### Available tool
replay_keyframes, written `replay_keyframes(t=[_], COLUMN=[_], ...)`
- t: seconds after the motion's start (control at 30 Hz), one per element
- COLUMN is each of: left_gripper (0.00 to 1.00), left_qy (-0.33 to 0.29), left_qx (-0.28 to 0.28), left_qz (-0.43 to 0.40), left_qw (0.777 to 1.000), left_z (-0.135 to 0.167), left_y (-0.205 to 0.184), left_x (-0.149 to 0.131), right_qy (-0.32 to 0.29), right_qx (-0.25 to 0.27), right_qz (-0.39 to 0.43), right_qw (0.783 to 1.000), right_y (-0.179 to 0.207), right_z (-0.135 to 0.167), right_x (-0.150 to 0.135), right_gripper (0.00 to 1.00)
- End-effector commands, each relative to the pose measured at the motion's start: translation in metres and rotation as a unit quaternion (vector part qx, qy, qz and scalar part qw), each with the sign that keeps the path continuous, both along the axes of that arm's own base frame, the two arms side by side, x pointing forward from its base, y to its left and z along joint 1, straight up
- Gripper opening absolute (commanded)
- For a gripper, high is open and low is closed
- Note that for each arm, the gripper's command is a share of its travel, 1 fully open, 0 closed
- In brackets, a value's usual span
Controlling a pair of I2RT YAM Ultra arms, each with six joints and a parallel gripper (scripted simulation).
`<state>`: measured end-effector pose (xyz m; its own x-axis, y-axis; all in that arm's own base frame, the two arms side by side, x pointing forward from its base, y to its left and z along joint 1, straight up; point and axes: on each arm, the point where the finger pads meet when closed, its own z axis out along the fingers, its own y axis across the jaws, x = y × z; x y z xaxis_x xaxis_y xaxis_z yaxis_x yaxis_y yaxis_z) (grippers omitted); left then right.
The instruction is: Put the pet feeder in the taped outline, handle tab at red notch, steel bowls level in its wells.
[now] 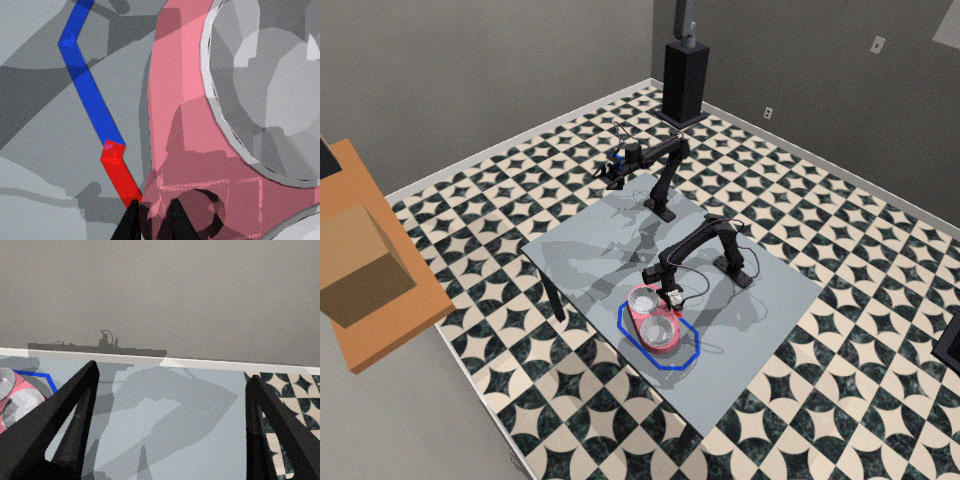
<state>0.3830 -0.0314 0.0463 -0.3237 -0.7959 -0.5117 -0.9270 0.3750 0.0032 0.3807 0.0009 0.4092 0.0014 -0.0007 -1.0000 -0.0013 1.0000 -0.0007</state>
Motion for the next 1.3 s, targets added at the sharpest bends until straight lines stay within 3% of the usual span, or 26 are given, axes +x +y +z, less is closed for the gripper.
replay_keyframes(t=[0.0, 0.47, 0.57, 0.87, 1.27], left_gripper=[0.17, 0.17, 0.17, 0.17, 0.17], left_qy=[0.002, 0.005, 0.001, 0.007, -0.002], left_qx=[0.015, 0.018, 0.016, 0.016, 0.014], left_qz=[0.029, 0.168, 0.152, 0.249, 0.214], left_qw=[0.999, 0.986, 0.988, 0.968, 0.977], left_z=[0.003, 0.003, 0.003, 0.003, 0.008], left_y=[0.012, 0.023, 0.022, 0.029, 0.015], left_x=[0.001, 0.002, 0.008, 0.008, 0.006], right_qy=[-0.007, -0.007, -0.007, -0.007, -0.007], right_qx=[0.0, 0.0, 0.0, 0.0, 0.0], right_qz=[-0.001, -0.001, -0.001, -0.001, -0.001], right_qw=[1.0, 1.0, 1.0, 1.0, 1.0], right_y=[0.001, 0.001, 0.001, 0.001, 0.001], right_z=[0.005, 0.005, 0.005, 0.005, 0.005], right_x=[-0.007, -0.007, -0.007, -0.007, -0.007], right_gripper=[1.0, 1.0, 1.0, 1.0, 1.0])
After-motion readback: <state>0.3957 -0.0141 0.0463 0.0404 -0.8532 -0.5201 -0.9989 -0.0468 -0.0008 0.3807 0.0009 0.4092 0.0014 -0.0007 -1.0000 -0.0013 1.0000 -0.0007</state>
